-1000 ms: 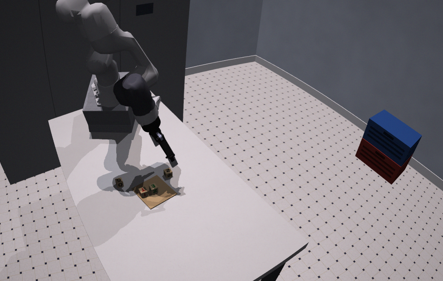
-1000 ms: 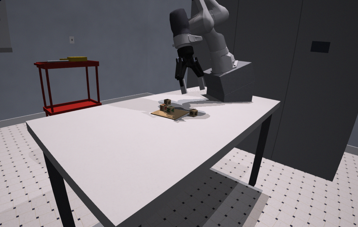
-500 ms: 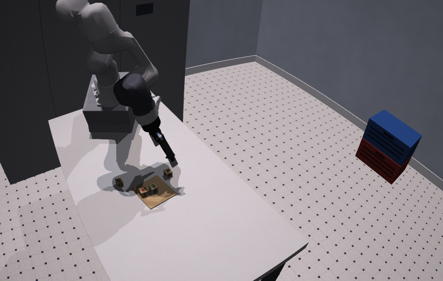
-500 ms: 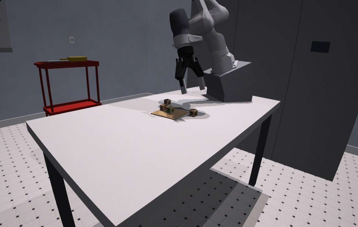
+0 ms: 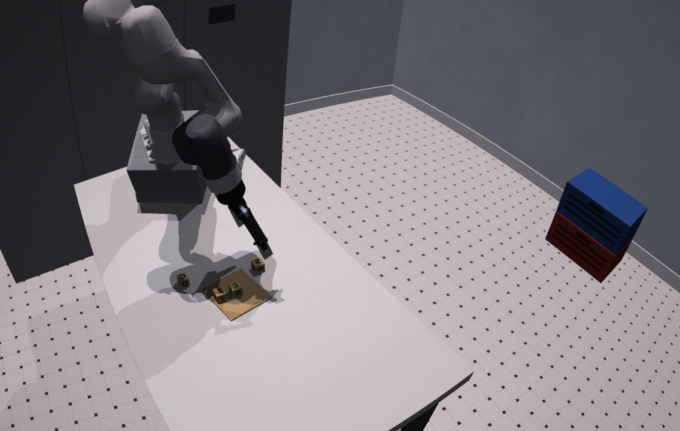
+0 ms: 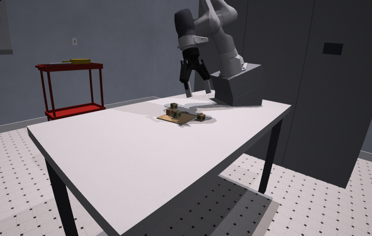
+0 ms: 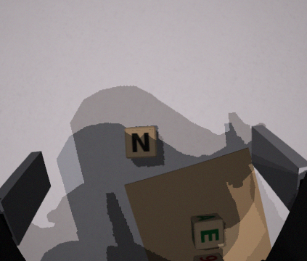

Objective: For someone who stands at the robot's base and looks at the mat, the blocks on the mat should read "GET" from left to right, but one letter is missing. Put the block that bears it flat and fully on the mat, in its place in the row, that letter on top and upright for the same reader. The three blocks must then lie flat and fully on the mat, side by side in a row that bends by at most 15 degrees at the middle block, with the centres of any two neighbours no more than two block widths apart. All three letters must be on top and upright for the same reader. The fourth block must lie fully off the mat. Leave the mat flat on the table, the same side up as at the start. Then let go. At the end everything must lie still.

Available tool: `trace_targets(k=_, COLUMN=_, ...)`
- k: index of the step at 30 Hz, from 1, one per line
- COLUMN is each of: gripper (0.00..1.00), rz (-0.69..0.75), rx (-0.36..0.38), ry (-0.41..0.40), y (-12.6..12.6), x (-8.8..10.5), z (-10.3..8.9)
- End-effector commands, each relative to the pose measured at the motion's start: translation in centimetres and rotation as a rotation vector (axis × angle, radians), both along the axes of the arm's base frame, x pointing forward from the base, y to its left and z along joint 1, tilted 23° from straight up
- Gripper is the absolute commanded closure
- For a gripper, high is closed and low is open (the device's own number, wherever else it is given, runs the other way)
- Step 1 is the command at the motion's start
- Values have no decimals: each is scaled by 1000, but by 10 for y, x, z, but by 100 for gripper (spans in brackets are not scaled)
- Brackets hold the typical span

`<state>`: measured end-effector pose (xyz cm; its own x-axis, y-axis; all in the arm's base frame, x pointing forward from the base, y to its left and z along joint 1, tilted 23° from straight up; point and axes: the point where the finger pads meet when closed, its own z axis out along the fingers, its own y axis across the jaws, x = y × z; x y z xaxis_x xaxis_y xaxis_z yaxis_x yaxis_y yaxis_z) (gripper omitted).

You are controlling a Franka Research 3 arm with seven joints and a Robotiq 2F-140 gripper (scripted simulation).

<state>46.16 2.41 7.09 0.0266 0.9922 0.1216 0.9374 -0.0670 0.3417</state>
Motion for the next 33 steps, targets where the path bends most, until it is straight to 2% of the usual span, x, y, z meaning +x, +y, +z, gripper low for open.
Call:
trace_targets(k=1, gripper=0, rz=11, rx=2, ry=-11, y=-11, x=12, z=8)
trace_targets(k=4, gripper=0, rz=12, rx=6, ry=-22, y=-41, x=31, z=16)
trace_targets(k=6, gripper=0, rz=11, rx=5, ry=-18, y=-65, x=39, z=15)
trace_targets(k=9, gripper=0, rz=9, rx=-1, ry=-2, y=-94, x=44, z=7)
trace_targets(k=11, gripper=0, rz=8, rx=-4, ry=6, y=-102, x=44, z=3)
trace_targets(k=33, gripper=0, rz=8, rx=-5, ry=7, y=-104, x=44, z=2)
